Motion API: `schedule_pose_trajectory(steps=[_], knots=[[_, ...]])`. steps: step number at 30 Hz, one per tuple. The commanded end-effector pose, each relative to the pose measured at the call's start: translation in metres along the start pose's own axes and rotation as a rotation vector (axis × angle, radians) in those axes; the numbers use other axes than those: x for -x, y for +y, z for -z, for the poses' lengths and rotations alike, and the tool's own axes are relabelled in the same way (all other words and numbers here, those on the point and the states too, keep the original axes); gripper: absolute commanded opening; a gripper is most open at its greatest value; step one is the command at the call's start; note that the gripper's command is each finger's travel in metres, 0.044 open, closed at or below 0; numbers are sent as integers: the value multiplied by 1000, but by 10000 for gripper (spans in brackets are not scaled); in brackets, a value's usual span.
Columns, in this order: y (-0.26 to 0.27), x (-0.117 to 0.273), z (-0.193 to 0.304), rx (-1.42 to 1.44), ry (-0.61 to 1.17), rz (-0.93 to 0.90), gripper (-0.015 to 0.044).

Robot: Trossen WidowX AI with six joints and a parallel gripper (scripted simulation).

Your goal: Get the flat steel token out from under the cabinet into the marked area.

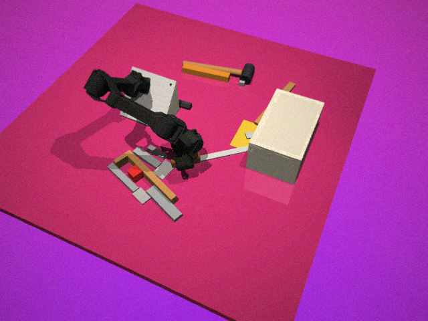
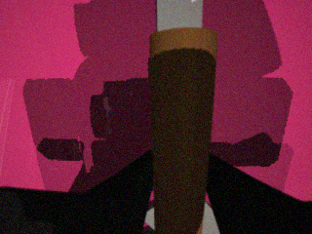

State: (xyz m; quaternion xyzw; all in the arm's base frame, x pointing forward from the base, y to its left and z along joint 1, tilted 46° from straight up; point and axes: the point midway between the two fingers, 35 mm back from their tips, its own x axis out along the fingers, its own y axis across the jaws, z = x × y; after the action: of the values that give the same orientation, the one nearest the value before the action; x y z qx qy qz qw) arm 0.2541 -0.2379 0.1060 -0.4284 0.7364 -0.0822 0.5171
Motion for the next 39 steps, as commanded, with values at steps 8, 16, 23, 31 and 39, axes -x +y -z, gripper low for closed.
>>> schedule_pose_trajectory(steps=[8,16,23,31,39], knots=[[0,-1,13,3,-1,-2,0],[-1,-1,25,5,-1,-3,0],[-1,-1,36,8,-1,-3,0],[-1,-1,48,11,0,-3,0],[0,-1,59,15,0,-3,0]])
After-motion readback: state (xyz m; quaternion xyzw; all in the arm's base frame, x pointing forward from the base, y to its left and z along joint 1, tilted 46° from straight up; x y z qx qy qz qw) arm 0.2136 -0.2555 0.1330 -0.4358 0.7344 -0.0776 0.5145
